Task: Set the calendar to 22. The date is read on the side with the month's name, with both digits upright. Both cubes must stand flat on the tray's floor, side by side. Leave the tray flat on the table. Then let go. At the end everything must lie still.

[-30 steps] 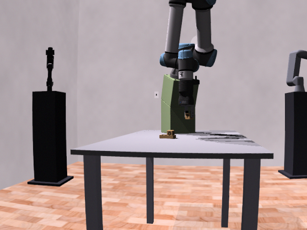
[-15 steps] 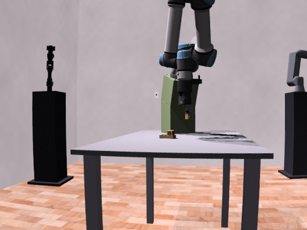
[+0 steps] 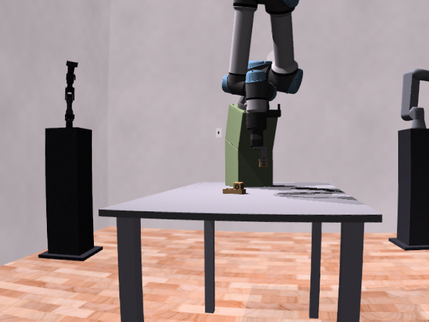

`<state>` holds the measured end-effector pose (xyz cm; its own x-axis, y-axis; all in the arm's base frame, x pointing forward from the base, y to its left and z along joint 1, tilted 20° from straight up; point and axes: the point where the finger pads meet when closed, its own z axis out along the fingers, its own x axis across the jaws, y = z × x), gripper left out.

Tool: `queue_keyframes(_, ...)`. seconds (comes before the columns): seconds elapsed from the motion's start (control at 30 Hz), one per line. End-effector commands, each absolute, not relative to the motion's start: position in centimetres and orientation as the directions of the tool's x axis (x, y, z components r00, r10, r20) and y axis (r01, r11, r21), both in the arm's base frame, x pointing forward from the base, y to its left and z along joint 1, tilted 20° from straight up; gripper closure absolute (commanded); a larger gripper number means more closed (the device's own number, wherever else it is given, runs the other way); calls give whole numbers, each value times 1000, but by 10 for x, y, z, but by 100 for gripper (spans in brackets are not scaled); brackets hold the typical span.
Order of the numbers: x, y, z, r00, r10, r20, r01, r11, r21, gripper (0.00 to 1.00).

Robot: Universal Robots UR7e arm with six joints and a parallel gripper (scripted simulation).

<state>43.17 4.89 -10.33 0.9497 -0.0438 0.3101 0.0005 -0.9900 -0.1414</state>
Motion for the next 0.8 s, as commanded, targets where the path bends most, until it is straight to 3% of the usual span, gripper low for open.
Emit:
queue_keyframes(0.0, 434, 47, -103, 943, -160, 292, -111, -978, -177, 40)
queue_keyframes(0.4, 436, 43, -102, 908, -331, 256, -277, -934, -226, 40)
queue_keyframes(0.77, 437, 42, -102, 895, -373, 246, -317, -918, -237, 40)
